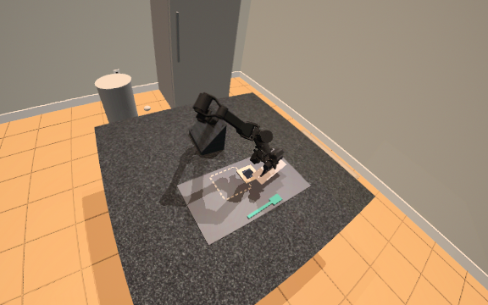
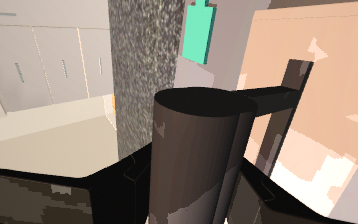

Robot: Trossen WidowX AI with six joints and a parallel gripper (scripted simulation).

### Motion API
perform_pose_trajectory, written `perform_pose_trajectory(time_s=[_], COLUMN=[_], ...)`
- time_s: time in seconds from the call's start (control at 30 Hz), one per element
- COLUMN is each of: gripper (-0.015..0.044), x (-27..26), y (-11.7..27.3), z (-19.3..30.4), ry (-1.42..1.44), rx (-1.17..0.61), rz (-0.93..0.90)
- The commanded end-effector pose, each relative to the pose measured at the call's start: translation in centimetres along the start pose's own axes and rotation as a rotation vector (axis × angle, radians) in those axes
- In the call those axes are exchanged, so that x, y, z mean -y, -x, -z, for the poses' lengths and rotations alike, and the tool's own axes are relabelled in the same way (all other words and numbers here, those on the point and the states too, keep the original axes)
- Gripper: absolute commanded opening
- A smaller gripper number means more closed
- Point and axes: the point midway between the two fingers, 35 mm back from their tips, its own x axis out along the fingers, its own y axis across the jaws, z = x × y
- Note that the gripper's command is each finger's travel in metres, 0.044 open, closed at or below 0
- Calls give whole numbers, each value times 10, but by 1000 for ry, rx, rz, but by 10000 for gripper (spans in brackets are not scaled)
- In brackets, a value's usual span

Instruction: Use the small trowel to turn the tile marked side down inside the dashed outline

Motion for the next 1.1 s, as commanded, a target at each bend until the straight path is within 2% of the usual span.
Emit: perform_pose_trajectory(time_s=[0.0,0.37,1.07], gripper=[0,0,0], x=[9,43,59], y=[7,25,12], z=[31,84,84], ry=[-41,-131,-132], rx=[32,106,107], rz=[-30,-107,-107])
